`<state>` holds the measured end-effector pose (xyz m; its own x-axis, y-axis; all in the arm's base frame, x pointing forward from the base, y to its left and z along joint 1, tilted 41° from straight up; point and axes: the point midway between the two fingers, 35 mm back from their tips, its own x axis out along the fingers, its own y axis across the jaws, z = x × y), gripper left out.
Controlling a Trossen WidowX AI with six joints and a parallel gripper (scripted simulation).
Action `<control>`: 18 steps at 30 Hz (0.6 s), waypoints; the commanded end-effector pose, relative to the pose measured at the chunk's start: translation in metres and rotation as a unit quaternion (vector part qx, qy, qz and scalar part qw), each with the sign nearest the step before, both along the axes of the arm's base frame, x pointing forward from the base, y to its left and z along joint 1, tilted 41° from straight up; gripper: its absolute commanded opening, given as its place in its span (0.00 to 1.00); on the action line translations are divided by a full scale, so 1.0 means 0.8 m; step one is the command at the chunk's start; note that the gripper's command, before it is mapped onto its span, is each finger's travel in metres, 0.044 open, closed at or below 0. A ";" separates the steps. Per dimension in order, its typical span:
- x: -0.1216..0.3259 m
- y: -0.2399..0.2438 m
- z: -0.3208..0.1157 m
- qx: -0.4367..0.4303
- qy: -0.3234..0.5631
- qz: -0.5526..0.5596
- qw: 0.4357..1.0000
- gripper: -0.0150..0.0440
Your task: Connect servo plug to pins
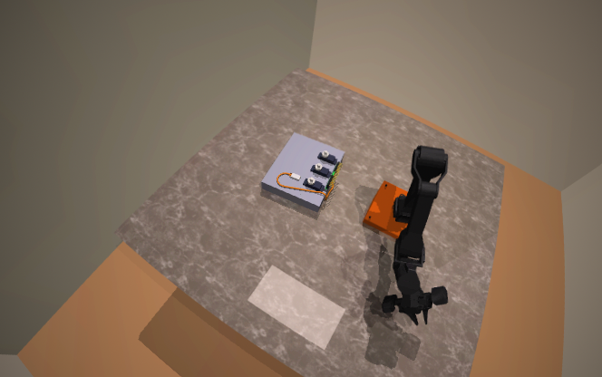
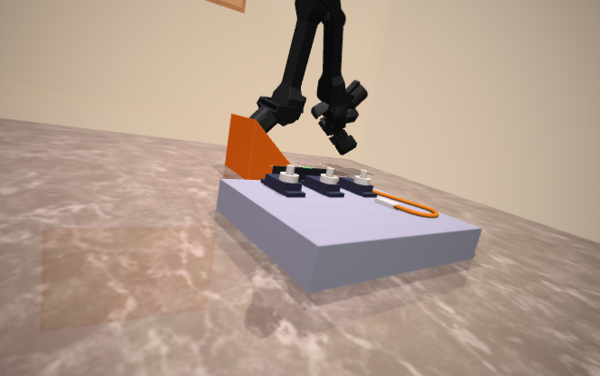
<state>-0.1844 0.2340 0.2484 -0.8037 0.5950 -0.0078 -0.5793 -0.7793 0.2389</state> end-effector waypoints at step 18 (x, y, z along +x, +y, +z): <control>0.082 0.053 0.016 0.018 -0.005 -0.146 0.989 0.45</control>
<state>-0.1288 0.2713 0.2561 -0.6316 0.7753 0.0002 -0.7562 -0.6161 0.2202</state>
